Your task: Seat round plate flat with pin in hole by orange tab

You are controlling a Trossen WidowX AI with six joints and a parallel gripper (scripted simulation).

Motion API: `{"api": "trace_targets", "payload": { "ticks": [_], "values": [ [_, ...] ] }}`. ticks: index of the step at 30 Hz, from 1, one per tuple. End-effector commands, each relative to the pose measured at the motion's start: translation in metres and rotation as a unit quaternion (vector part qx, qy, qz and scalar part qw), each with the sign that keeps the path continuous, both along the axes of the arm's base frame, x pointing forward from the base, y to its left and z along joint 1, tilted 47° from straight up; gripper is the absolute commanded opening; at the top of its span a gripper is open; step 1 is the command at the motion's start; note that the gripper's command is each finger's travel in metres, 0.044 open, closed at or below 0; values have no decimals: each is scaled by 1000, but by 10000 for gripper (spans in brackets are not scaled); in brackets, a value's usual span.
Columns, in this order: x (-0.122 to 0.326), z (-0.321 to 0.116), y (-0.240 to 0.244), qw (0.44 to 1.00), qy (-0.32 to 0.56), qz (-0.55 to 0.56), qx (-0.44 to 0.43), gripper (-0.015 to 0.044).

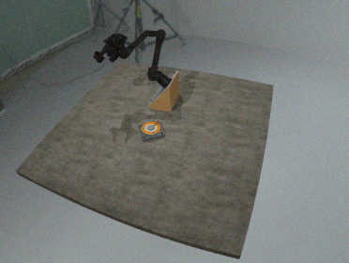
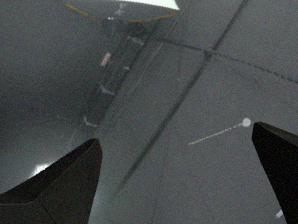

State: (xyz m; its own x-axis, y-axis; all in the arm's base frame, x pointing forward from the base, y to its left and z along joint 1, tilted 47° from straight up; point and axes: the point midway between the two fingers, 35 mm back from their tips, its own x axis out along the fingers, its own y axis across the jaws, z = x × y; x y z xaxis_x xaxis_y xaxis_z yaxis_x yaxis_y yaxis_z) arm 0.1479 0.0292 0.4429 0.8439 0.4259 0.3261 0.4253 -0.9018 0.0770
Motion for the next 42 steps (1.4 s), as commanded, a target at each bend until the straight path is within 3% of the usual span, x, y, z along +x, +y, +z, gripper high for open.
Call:
{"api": "trace_targets", "payload": {
  "ticks": [1, 4, 6, 8, 11, 15, 18, 21, 24, 26, 32, 34, 37, 42],
  "values": [
    [1, 1, -3, 1000, 3, 5, 16, 374],
    [27, 11, -40, 969, 52, 68, 230, 295],
    [58, 7, -71, 902, 101, 110, 404, 242],
    [82, -3, -90, 840, 136, 128, 509, 190],
    [94, -12, -83, 801, 170, 154, 553, 111],
    [136, -42, -103, 673, 221, 153, 689, 6],
    [159, -64, -109, 597, 244, 141, 751, 0],
    [201, -119, -113, 432, 277, 93, 853, 0],
    [225, -169, -108, 309, 286, 36, 906, 0],
    [231, -184, -101, 282, 294, 20, 913, 0],
    [244, -300, -61, 83, 276, -154, 945, 0],
    [242, -318, -55, 60, 265, -185, 944, 0],
    [220, -383, -35, -4, 199, -313, 929, 0],
    [181, -436, -22, -10, 101, -435, 895, 0]
  ]
}}
